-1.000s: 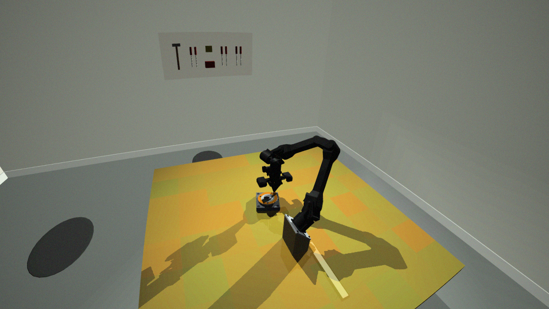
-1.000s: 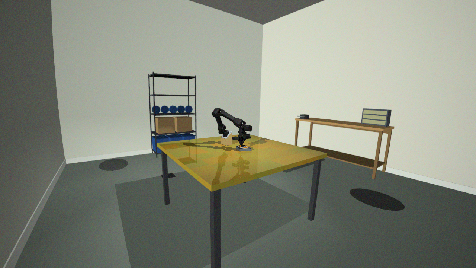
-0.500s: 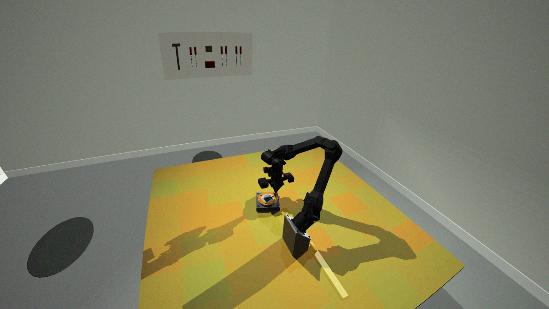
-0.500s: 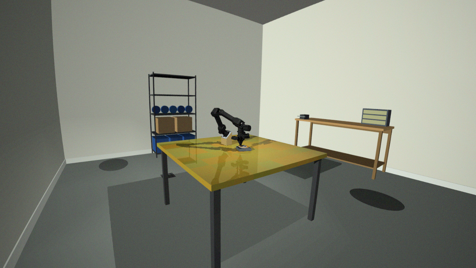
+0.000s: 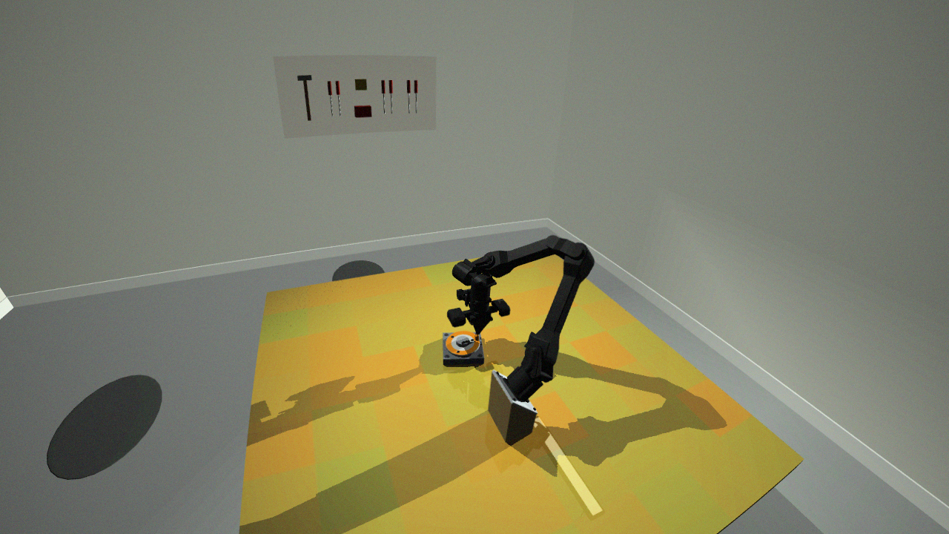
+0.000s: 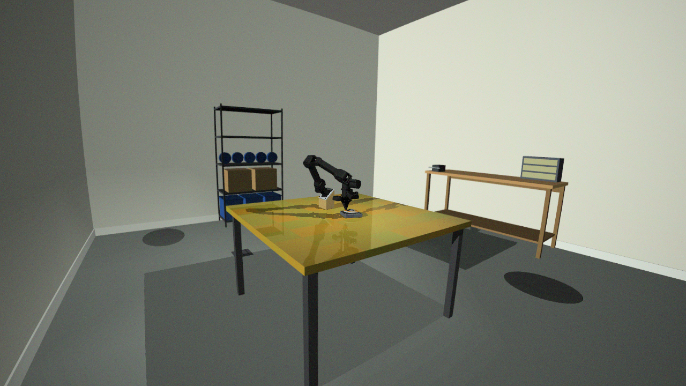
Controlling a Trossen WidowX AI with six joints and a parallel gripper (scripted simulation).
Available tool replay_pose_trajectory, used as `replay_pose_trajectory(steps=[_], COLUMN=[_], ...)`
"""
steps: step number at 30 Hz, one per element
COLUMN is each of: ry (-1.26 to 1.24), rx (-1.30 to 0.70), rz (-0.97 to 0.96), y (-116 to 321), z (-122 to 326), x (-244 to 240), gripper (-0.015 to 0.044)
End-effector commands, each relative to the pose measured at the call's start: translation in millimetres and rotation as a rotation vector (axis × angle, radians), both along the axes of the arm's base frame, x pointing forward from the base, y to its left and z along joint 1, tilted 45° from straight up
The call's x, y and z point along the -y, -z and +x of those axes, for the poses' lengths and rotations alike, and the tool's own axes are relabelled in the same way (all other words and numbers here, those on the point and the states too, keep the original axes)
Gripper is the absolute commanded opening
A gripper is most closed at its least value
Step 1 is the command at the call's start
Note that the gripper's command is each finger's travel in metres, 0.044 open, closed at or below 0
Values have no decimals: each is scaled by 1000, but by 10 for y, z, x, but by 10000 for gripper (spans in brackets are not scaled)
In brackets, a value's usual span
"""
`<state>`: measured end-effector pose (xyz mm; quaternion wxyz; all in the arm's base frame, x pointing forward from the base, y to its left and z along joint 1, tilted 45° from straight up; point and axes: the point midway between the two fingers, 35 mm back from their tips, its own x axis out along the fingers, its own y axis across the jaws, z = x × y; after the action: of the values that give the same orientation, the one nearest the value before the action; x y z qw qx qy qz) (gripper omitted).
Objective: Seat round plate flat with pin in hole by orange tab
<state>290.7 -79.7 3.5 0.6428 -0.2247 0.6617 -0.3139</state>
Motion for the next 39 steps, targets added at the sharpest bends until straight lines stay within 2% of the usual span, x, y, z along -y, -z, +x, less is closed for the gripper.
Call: replay_pose_trajectory(steps=[1,14,23,39], ry=[7,7,7,-4], rx=[-11,-11,-11,-15], rz=[1,1,3,-1], y=[23,33,-263,-214], z=[-69,-121,-98,-91], x=[3,2,-298,-260], gripper=[0,0,0,0])
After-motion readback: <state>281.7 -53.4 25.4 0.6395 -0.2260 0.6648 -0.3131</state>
